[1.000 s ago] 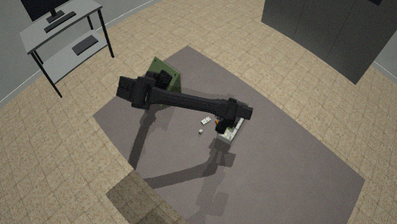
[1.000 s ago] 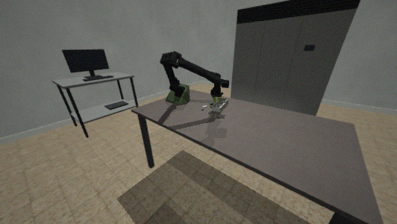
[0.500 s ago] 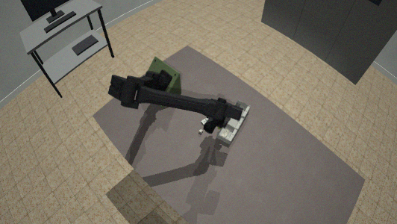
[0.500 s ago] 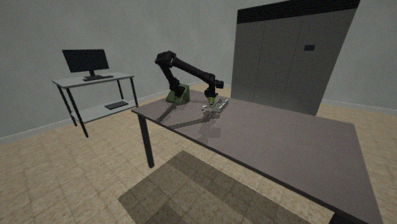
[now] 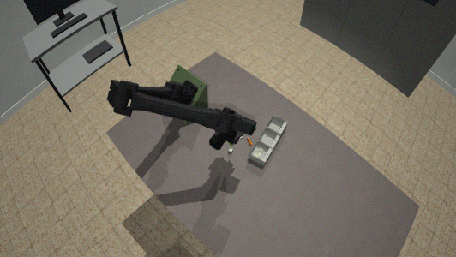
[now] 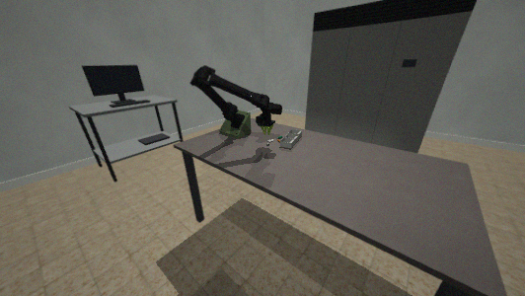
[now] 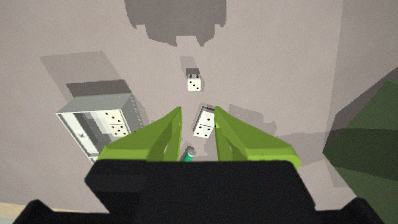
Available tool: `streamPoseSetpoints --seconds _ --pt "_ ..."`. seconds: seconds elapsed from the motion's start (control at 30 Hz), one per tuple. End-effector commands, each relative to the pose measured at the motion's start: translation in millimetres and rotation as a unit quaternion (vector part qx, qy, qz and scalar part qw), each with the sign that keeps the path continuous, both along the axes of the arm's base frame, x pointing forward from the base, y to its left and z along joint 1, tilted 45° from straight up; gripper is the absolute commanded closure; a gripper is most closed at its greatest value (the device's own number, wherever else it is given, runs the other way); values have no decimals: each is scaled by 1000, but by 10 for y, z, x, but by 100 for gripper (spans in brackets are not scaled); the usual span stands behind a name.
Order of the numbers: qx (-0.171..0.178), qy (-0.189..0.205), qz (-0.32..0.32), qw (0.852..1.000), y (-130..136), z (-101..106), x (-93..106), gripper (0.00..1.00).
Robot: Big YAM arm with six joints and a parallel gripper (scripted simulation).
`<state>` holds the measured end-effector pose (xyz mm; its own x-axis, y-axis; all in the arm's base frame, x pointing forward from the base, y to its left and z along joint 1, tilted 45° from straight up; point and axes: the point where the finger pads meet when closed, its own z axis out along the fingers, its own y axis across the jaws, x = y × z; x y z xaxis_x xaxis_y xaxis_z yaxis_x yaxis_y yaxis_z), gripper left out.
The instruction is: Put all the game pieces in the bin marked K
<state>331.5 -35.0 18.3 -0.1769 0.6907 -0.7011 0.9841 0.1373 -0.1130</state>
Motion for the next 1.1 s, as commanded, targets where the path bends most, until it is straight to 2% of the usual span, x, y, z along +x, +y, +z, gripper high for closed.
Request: streamPoseSetpoints --seconds 0.0,0.07,0.1,0.2,0.3,0.53,1.07 --pt "5 -16 19 1000 162 32 243 71" --pt "5 -16 19 1000 162 32 243 71" --pt "-1 3 0 1000 -2 -54 27 71" --pt "1 -4 6 1000 79 -75 37 71" --pt "3 -13 11 1000 139 -45 135 71" --pt "6 -21 9 1000 151 -13 239 71" --pt "5 -15 6 1000 94 -16 269 71"
